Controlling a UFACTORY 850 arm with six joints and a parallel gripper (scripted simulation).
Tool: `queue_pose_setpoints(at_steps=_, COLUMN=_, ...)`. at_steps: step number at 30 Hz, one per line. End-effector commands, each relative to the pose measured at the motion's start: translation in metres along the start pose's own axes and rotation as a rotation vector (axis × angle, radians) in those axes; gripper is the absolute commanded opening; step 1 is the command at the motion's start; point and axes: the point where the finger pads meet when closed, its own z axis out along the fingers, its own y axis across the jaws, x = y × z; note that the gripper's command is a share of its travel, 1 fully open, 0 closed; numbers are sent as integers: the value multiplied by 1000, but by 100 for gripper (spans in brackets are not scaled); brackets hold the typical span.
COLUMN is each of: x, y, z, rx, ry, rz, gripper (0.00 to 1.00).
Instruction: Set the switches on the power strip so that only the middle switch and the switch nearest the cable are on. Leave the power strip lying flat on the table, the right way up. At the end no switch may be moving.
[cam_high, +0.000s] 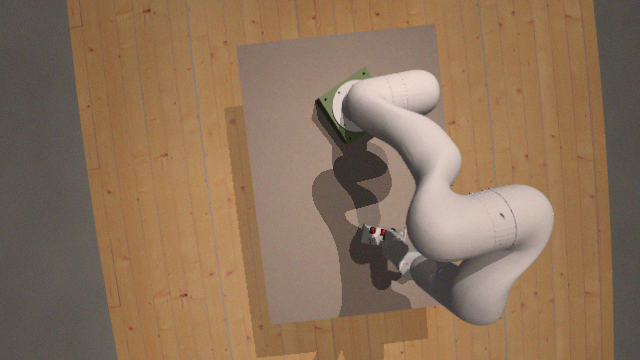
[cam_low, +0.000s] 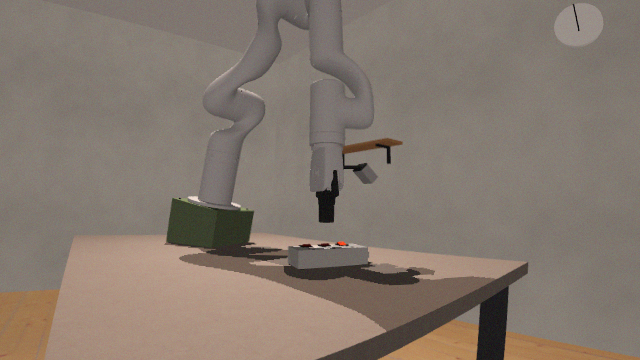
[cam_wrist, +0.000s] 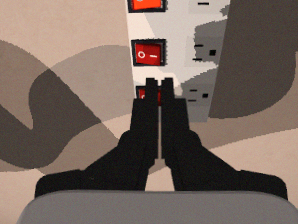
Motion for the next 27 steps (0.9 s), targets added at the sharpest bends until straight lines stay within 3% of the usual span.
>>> queue_pose_setpoints(at_steps=1, x=0, y=1, z=1, rx=-2, ry=2, rz=0, gripper=0)
queue_pose_setpoints(at_steps=27, x=-1, y=0, z=30, rx=-2, ry=3, rz=0, gripper=0)
